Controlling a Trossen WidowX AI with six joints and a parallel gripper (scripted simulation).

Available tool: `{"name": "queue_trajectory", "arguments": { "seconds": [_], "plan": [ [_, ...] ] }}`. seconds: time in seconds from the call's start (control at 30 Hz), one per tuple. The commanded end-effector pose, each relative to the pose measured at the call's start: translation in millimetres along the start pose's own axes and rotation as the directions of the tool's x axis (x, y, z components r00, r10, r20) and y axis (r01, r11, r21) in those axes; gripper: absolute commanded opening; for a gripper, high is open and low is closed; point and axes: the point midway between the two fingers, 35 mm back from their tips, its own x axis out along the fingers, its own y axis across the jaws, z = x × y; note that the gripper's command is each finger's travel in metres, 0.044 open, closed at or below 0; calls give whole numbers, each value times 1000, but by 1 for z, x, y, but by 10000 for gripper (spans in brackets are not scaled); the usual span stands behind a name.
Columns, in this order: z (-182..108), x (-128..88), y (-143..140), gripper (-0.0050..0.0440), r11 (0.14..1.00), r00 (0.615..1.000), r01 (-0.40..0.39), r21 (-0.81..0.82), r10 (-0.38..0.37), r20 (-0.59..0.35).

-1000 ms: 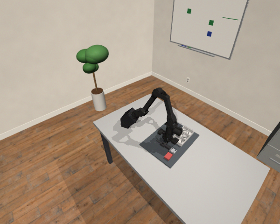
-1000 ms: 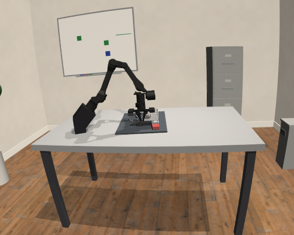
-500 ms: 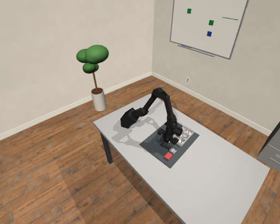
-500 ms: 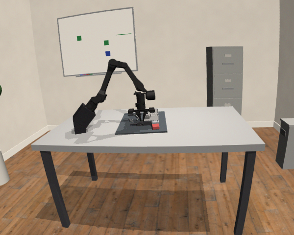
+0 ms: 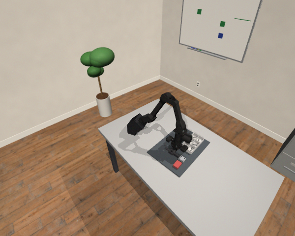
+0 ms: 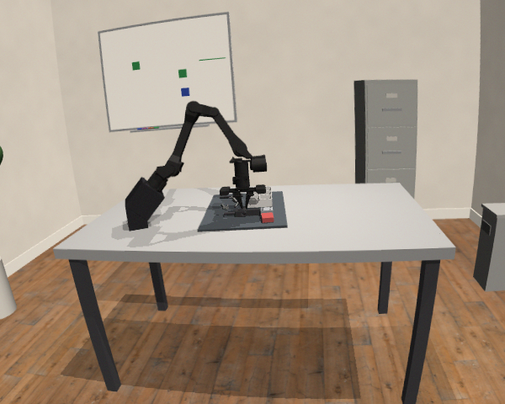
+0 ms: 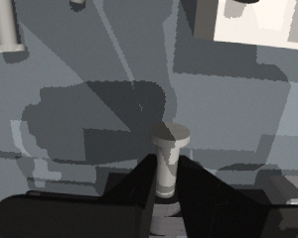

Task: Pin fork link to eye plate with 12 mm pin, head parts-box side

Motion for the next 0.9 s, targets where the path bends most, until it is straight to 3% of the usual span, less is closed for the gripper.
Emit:
{"name": "queue_trajectory", "arguments": {
  "seconds": [0.0, 0.87],
  "plan": [
    [-4, 1, 0, 13, 1000, 1000, 0, 3, 0, -14],
    [-3, 1, 0, 13, 1000, 1000, 0, 3, 0, -14]
  ]
}}
